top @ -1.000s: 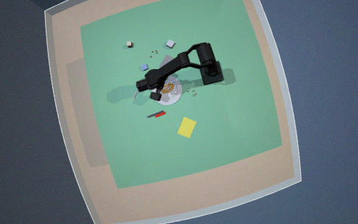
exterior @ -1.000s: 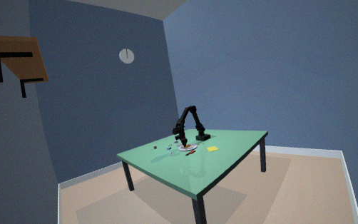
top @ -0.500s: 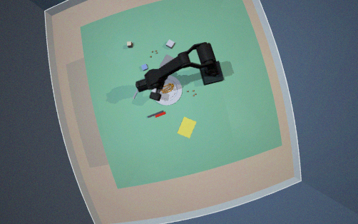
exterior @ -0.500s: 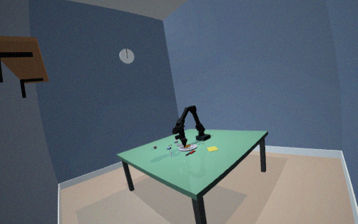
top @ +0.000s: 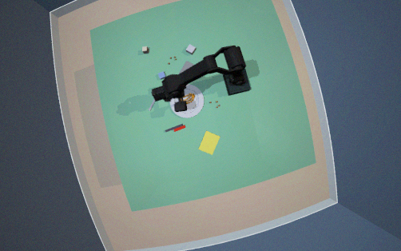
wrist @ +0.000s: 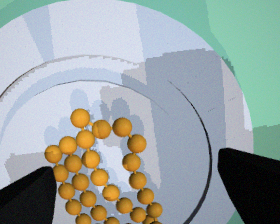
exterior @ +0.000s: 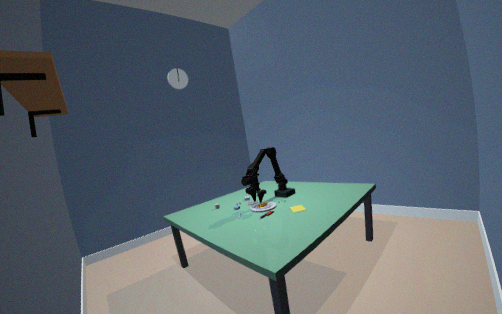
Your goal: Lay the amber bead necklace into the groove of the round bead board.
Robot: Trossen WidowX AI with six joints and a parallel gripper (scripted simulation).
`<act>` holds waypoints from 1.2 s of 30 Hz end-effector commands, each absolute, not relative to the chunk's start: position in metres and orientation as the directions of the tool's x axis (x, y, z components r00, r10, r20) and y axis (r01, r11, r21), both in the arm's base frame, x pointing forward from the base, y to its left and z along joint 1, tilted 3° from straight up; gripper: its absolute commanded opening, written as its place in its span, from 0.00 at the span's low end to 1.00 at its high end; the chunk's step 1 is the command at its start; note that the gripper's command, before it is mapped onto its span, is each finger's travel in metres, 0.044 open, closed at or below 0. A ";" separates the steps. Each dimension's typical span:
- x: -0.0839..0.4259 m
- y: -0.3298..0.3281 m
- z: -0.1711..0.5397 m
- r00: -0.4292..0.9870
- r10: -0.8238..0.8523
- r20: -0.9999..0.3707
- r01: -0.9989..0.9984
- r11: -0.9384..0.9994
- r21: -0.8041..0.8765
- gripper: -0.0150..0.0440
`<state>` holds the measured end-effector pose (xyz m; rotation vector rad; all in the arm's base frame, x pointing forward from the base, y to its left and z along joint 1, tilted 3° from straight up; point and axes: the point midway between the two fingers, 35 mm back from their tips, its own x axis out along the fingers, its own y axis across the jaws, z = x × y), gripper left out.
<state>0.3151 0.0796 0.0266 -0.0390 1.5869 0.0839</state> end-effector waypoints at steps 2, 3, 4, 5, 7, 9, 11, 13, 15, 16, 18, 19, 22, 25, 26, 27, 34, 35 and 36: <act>0.314 0.077 0.033 -0.018 0.025 -1.000 -0.219 0.975 0.029 0.47; 0.314 0.077 0.033 -0.018 0.025 -1.000 -0.219 0.975 0.029 0.46; 0.314 0.077 0.033 -0.018 0.025 -1.000 -0.219 0.975 0.029 0.46; 0.314 0.077 0.033 -0.018 0.025 -1.000 -0.219 0.975 0.029 0.46; 0.314 0.077 0.028 -0.018 0.025 -1.000 -0.219 0.975 0.029 0.46; 0.314 0.078 0.020 -0.018 0.026 -1.000 -0.219 0.975 0.029 0.46; 0.313 0.078 0.016 -0.018 0.026 -1.000 -0.219 0.975 0.029 0.46; 0.317 0.079 0.024 -0.003 0.031 -1.000 -0.212 0.977 0.031 0.46; 0.317 0.079 0.023 -0.004 0.031 -1.000 -0.212 0.977 0.031 0.46; 0.317 0.079 0.023 -0.004 0.031 -1.000 -0.212 0.977 0.031 0.46; 0.317 0.079 0.020 -0.005 0.031 -1.000 -0.213 0.977 0.031 0.46; 0.316 0.079 0.019 -0.006 0.030 -1.000 -0.213 0.977 0.031 0.46; 0.316 0.079 0.014 -0.008 0.030 -1.000 -0.214 0.976 0.031 0.46; 0.315 0.079 0.009 -0.010 0.029 -1.000 -0.215 0.976 0.030 0.46; 0.315 0.079 0.008 -0.011 0.028 -1.000 -0.216 0.976 0.030 0.46; 0.315 0.079 0.006 -0.012 0.028 -1.000 -0.216 0.976 0.030 0.46; 0.313 0.078 -0.005 -0.017 0.026 -1.000 -0.218 0.975 0.029 0.46; 0.313 0.078 -0.007 -0.018 0.026 -1.000 -0.219 0.975 0.029 0.46; 0.313 0.078 -0.007 -0.018 0.026 -1.000 -0.219 0.975 0.029 0.46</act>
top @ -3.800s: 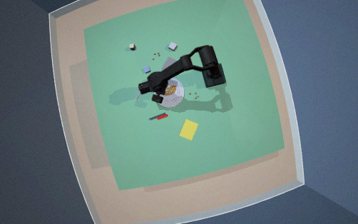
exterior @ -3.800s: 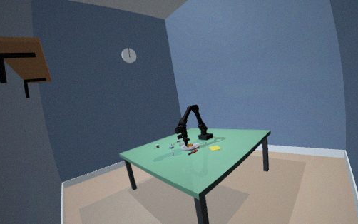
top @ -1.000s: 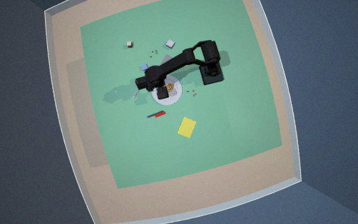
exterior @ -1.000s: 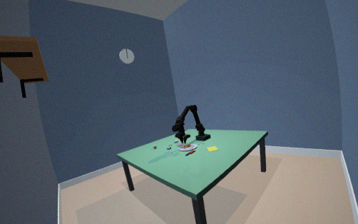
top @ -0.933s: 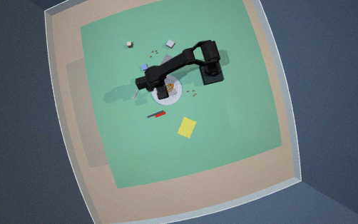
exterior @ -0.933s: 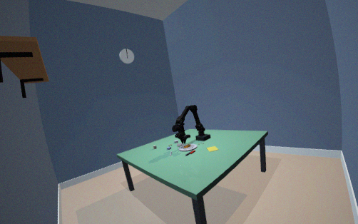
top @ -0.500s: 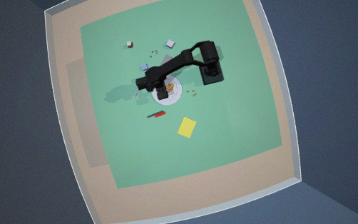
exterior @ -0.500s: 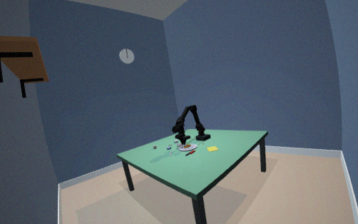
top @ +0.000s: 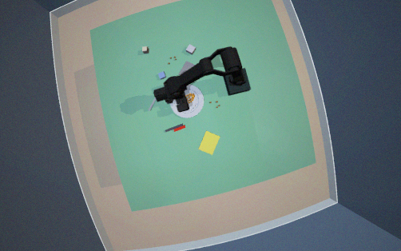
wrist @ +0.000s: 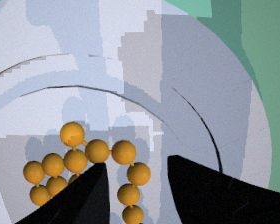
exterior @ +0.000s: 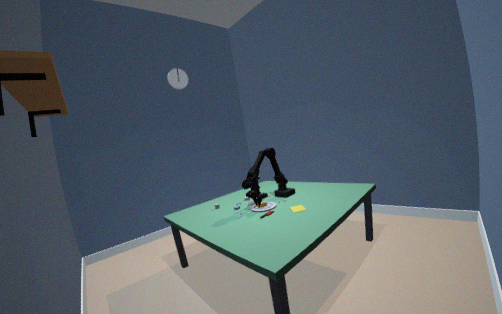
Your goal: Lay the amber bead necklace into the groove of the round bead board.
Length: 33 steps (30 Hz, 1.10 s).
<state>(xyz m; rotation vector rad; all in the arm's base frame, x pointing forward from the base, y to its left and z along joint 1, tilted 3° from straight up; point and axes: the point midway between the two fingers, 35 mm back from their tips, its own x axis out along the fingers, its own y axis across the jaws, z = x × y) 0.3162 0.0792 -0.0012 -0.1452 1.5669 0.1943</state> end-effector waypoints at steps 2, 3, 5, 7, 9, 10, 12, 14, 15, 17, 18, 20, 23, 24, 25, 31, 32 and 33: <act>0.316 0.079 -0.002 -0.008 0.030 -1.000 -0.214 0.976 0.031 0.45; 0.316 0.079 -0.002 -0.008 0.030 -1.000 -0.214 0.976 0.031 0.44; 0.316 0.079 -0.002 -0.008 0.030 -1.000 -0.214 0.976 0.031 0.41; 0.316 0.079 -0.002 -0.008 0.030 -1.000 -0.214 0.976 0.031 0.39; 0.316 0.079 -0.002 -0.008 0.030 -1.000 -0.214 0.976 0.031 0.37; 0.316 0.079 -0.002 -0.008 0.030 -1.000 -0.214 0.976 0.031 0.36; 0.316 0.079 -0.002 -0.008 0.030 -1.000 -0.214 0.976 0.031 0.33; 0.316 0.079 -0.002 -0.008 0.030 -1.000 -0.214 0.976 0.031 0.31; 0.316 0.079 -0.002 -0.008 0.030 -1.000 -0.214 0.976 0.031 0.30; 0.316 0.079 -0.002 -0.008 0.030 -1.000 -0.214 0.976 0.031 0.28; 0.316 0.079 -0.002 -0.008 0.030 -1.000 -0.214 0.976 0.031 0.27; 0.316 0.079 -0.002 -0.008 0.030 -1.000 -0.214 0.976 0.031 0.25; 0.316 0.079 -0.002 -0.008 0.030 -1.000 -0.214 0.976 0.031 0.25; 0.316 0.079 -0.002 -0.008 0.030 -1.000 -0.214 0.976 0.031 0.25; 0.316 0.079 -0.002 -0.008 0.030 -1.000 -0.214 0.976 0.031 0.25; 0.316 0.079 -0.002 -0.008 0.030 -1.000 -0.214 0.976 0.031 0.25; 0.316 0.079 -0.002 -0.009 0.030 -1.000 -0.215 0.976 0.031 0.25; 0.315 0.079 0.000 -0.011 0.029 -1.000 -0.216 0.976 0.031 0.25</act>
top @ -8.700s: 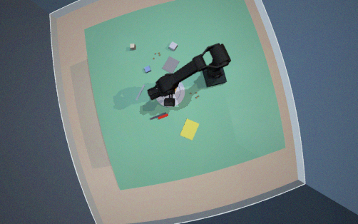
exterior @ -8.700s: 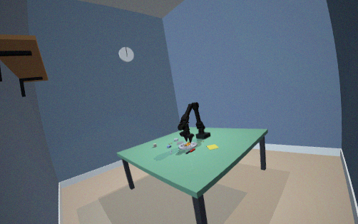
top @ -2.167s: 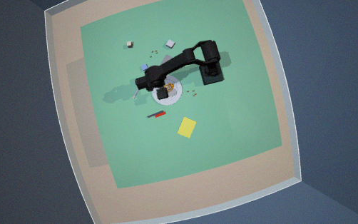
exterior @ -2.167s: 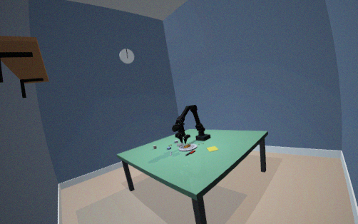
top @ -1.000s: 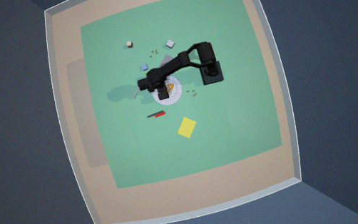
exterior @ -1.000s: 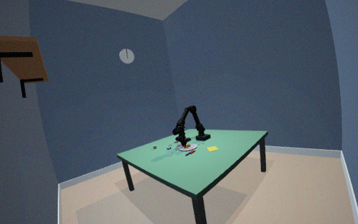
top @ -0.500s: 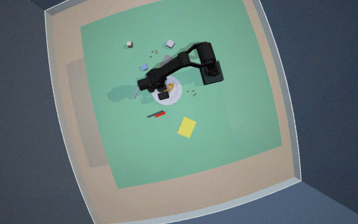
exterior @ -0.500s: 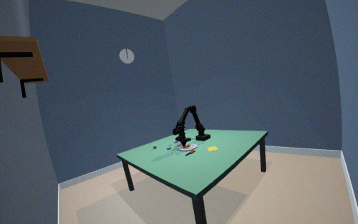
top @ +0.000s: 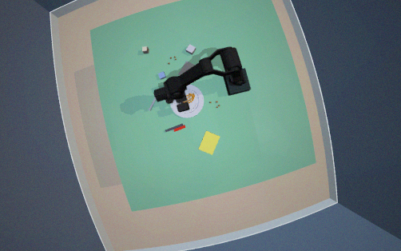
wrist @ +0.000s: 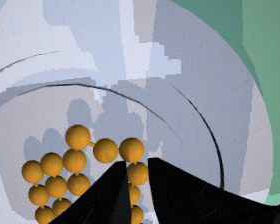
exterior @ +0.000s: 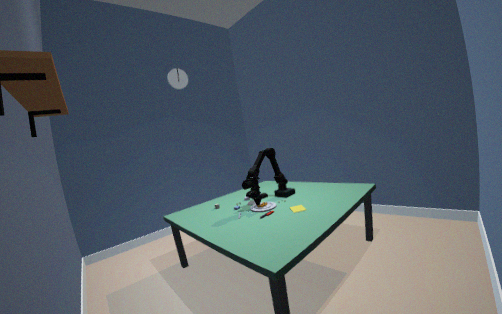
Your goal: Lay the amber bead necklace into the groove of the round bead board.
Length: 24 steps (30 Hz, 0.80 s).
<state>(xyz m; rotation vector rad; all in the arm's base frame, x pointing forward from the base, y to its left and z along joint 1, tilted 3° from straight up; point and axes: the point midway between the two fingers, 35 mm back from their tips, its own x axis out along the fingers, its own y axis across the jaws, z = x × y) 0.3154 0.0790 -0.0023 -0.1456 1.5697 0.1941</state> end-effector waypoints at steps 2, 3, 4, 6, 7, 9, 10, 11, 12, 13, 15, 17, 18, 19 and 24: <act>0.313 0.078 0.003 -0.017 0.026 -1.000 -0.219 0.975 0.029 0.25; 0.313 0.078 0.004 -0.018 0.026 -1.000 -0.219 0.975 0.029 0.25; 0.313 0.078 0.004 -0.018 0.026 -1.000 -0.219 0.975 0.029 0.25; 0.315 0.077 0.004 -0.018 0.025 -1.000 -0.219 0.975 0.029 0.25; 0.317 0.075 0.003 -0.018 0.025 -1.000 -0.219 0.975 0.029 0.25; 0.321 0.070 0.003 -0.017 0.025 -1.000 -0.219 0.975 0.028 0.25; 0.324 0.068 0.003 -0.017 0.025 -1.000 -0.219 0.975 0.028 0.25; 0.326 0.066 0.003 -0.017 0.025 -1.000 -0.219 0.975 0.028 0.25; 0.328 0.064 0.003 -0.017 0.024 -1.000 -0.219 0.975 0.028 0.25; 0.330 0.061 0.003 -0.017 0.024 -1.000 -0.219 0.975 0.027 0.25; 0.333 0.058 0.003 -0.017 0.024 -1.000 -0.219 0.975 0.027 0.25; 0.334 0.058 0.003 -0.017 0.024 -1.000 -0.219 0.975 0.027 0.25; 0.334 0.058 0.003 -0.017 0.024 -1.000 -0.219 0.975 0.027 0.25; 0.334 0.058 0.003 -0.017 0.024 -1.000 -0.219 0.975 0.027 0.25; 0.333 0.058 -0.004 -0.017 0.024 -1.000 -0.219 0.975 0.027 0.25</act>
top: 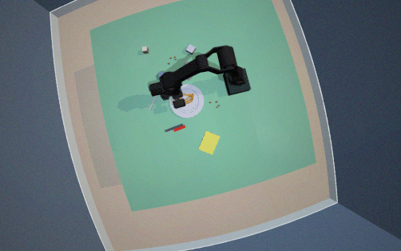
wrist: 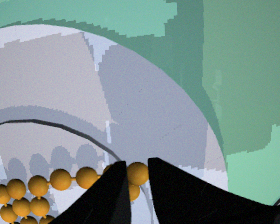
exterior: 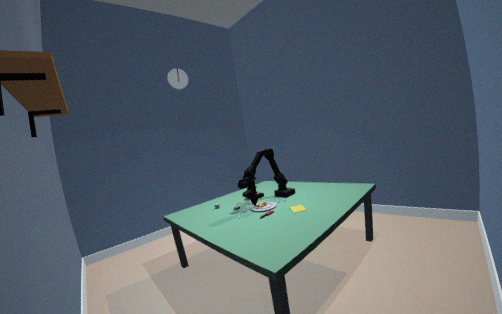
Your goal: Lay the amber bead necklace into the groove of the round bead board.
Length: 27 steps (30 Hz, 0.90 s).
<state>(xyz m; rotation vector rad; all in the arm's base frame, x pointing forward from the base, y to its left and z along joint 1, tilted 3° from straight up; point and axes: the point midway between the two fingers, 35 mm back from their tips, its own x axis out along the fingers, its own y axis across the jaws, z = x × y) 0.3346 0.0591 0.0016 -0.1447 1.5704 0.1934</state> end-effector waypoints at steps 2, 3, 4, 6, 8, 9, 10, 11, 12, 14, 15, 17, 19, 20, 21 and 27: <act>0.333 0.058 -0.007 -0.017 0.024 -1.000 -0.219 0.975 0.027 0.25; 0.333 0.058 -0.008 -0.017 0.024 -1.000 -0.219 0.975 0.027 0.25; 0.333 0.058 -0.008 -0.017 0.024 -1.000 -0.219 0.975 0.027 0.25; 0.333 0.058 -0.008 -0.017 0.024 -1.000 -0.219 0.975 0.027 0.25; 0.333 0.058 -0.008 -0.017 0.024 -1.000 -0.219 0.975 0.027 0.25; 0.333 0.058 -0.008 -0.017 0.024 -1.000 -0.219 0.975 0.027 0.25; 0.333 0.058 -0.008 -0.017 0.024 -1.000 -0.219 0.975 0.027 0.25; 0.333 0.058 -0.008 -0.017 0.024 -1.000 -0.219 0.975 0.027 0.25; 0.333 0.058 -0.008 -0.017 0.024 -1.000 -0.219 0.975 0.027 0.25; 0.333 0.058 -0.008 -0.017 0.024 -1.000 -0.219 0.975 0.027 0.25; 0.333 0.058 -0.008 -0.017 0.024 -1.000 -0.219 0.975 0.027 0.25; 0.333 0.058 -0.008 -0.017 0.024 -1.000 -0.219 0.975 0.027 0.25; 0.333 0.058 -0.008 -0.017 0.024 -1.000 -0.219 0.975 0.027 0.25; 0.333 0.058 -0.008 -0.017 0.024 -1.000 -0.219 0.975 0.027 0.25; 0.333 0.058 -0.008 -0.017 0.024 -1.000 -0.219 0.975 0.027 0.25; 0.333 0.058 -0.008 -0.017 0.024 -1.000 -0.219 0.975 0.027 0.25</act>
